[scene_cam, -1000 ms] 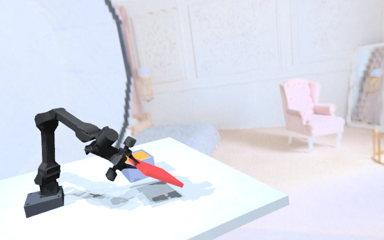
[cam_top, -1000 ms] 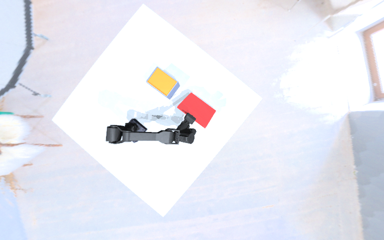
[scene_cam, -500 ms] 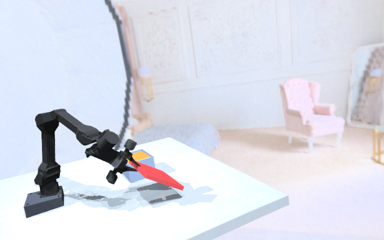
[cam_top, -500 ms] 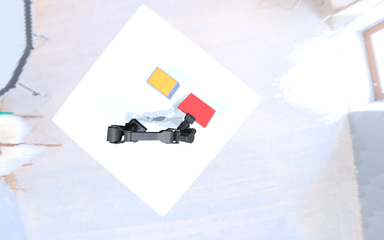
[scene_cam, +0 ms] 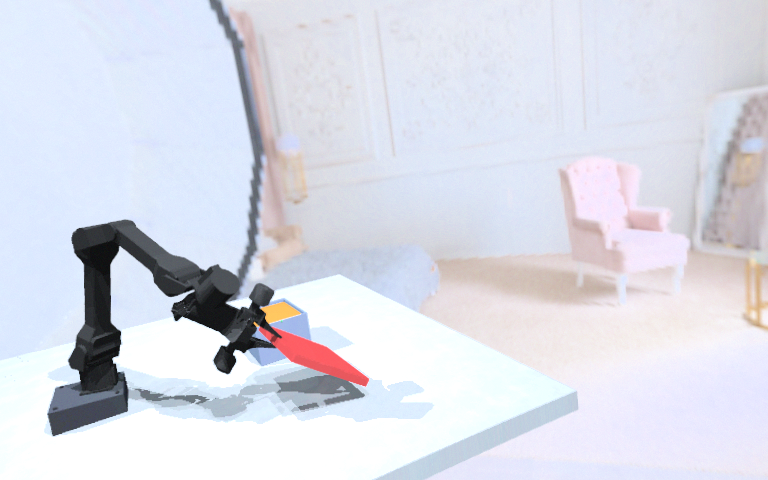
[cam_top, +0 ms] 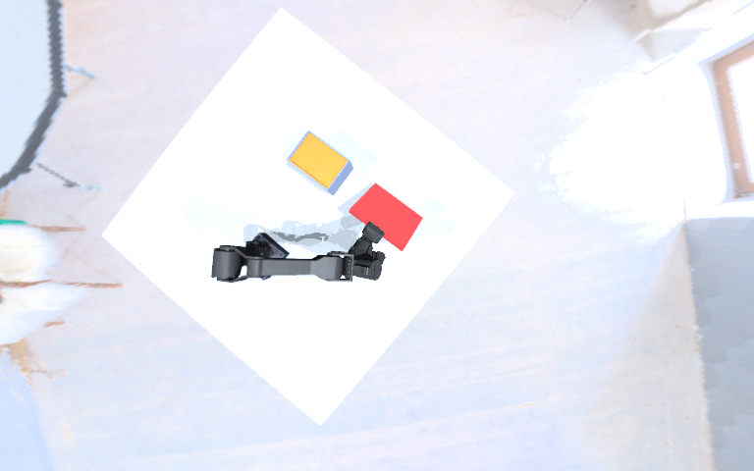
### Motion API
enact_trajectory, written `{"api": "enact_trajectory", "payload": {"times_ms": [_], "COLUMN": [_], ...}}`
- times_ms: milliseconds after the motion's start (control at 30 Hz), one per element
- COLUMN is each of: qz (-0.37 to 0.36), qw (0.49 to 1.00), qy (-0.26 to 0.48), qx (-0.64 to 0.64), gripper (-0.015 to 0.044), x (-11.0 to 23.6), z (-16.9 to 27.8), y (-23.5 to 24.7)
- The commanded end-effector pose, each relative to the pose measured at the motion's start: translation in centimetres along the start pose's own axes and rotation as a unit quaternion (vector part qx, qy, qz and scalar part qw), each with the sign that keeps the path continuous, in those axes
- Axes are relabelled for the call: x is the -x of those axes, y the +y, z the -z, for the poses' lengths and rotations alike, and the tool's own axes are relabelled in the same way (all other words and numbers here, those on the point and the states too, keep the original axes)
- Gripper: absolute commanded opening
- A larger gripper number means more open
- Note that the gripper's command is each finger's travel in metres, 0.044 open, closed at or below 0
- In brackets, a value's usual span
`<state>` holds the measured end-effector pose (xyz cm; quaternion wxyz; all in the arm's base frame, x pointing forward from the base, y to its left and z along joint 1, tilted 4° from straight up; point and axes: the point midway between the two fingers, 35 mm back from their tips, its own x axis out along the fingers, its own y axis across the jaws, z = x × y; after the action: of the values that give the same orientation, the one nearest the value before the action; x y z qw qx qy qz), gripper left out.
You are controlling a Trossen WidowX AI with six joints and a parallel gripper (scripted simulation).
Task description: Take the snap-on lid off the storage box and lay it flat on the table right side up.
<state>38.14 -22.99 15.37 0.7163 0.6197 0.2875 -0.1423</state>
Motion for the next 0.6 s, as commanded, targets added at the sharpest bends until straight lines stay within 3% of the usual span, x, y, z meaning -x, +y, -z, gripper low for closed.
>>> {"api": "enact_trajectory", "payload": {"times_ms": [0,567], "qz": [-0.003,-0.003], "qw": [1.000,1.000], "qy": [0.000,0.000], "qx": [0.000,0.000], "gripper": [0.0000,0.0000], "x": [-0.3,-1.1], "z": [0.0,0.0], "y": [-0.2,-1.2]}}
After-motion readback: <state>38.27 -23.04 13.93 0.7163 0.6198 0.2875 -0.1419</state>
